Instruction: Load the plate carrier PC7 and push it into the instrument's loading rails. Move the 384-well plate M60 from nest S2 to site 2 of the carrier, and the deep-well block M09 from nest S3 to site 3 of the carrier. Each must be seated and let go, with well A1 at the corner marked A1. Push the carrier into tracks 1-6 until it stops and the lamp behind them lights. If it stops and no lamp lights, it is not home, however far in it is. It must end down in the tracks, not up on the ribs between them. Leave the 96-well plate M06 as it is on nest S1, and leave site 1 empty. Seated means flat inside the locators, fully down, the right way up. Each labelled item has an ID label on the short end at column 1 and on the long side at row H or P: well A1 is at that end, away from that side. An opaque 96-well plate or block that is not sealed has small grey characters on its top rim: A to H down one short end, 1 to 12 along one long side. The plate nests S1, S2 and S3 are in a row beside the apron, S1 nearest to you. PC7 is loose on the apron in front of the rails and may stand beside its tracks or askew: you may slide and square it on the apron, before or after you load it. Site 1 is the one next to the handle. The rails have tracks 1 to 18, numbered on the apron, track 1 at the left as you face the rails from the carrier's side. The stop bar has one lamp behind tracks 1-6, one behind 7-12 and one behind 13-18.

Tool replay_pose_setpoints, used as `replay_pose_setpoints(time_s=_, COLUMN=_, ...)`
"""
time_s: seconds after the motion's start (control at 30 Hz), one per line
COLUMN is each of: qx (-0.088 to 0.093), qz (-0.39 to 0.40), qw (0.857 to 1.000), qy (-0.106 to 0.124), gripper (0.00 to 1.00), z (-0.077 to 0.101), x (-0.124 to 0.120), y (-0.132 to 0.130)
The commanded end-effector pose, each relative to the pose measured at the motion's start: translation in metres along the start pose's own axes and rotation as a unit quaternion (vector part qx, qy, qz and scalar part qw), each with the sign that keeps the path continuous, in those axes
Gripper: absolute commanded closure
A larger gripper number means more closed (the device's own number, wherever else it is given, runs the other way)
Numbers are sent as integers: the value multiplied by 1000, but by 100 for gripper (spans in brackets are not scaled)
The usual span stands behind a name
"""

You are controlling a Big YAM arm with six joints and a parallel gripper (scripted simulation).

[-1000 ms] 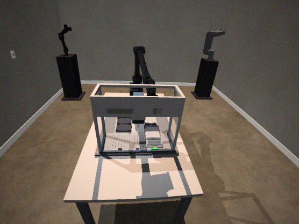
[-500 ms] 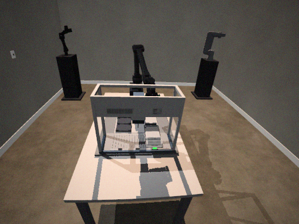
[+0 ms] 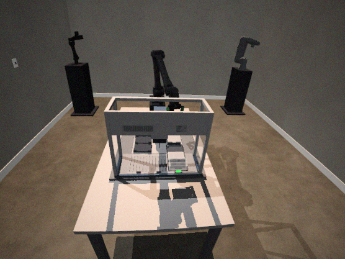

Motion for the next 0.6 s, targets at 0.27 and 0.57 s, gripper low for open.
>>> replay_pose_setpoints(time_s=0.27, qx=4, qz=-12, qw=1000, qy=-29, gripper=0, z=42, x=-3, y=16)
replay_pose_setpoints(time_s=0.57, qx=11, qz=-11, qw=1000, qy=9, gripper=0, z=42, x=-5, y=24)
Point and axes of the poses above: the point where the finger pads meet when closed, its own z axis back along the fingers, its own y axis across the jaws, x = y × z, the point moved 2 cm from there along z, back along the fingers, and after that the axes turned 7 degrees about z, right-handed, at the moved point
